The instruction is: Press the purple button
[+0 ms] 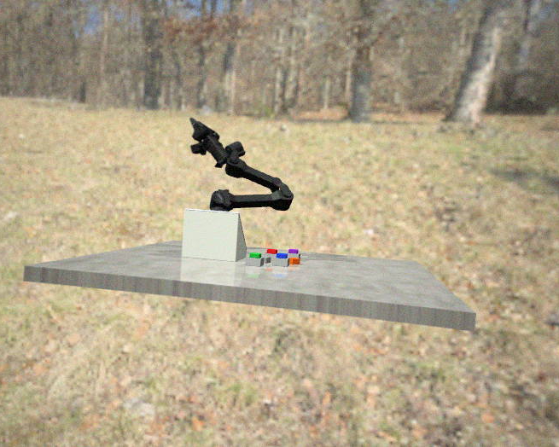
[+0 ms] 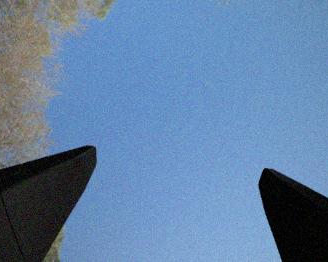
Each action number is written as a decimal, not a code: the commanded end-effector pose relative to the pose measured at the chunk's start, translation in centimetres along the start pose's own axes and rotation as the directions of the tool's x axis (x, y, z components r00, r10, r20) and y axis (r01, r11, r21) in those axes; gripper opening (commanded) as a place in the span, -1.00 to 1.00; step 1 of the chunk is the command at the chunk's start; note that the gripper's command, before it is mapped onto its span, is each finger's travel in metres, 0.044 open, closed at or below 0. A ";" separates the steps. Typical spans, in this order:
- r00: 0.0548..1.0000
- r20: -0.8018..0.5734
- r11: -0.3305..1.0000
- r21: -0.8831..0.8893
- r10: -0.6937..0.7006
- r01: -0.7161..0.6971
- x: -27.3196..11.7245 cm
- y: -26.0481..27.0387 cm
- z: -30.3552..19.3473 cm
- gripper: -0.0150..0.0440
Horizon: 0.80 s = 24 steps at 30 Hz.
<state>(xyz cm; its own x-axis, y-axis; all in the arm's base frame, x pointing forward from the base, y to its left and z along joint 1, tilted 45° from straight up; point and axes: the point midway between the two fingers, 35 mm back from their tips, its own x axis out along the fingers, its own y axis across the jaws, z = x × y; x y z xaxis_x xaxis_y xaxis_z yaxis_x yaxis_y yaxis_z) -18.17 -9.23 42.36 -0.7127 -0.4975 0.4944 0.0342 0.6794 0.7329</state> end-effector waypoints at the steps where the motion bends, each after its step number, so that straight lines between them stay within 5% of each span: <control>1: 1.000 -0.002 1.000 -0.002 -0.010 0.010 0.1 -0.2 0.0 0.86; 7: 0.940 -0.116 0.946 -0.094 -0.320 0.310 1.9 -7.4 -2.2 0.86; 12: 0.776 -0.264 0.817 -0.254 -0.573 0.518 1.2 -14.2 -6.0 0.86; 18: 0.453 -0.433 0.626 -0.509 -0.779 0.591 -3.0 -21.3 -11.8 0.86; 24: 0.044 -0.528 0.489 -0.748 -0.848 0.450 -10.4 -25.9 -17.5 0.86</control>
<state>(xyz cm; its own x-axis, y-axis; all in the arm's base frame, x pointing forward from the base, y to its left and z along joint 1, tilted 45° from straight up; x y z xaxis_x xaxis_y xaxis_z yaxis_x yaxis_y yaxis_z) -5.02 -30.09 28.83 0.0997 -0.9665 -0.2363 0.0505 -0.2323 0.9713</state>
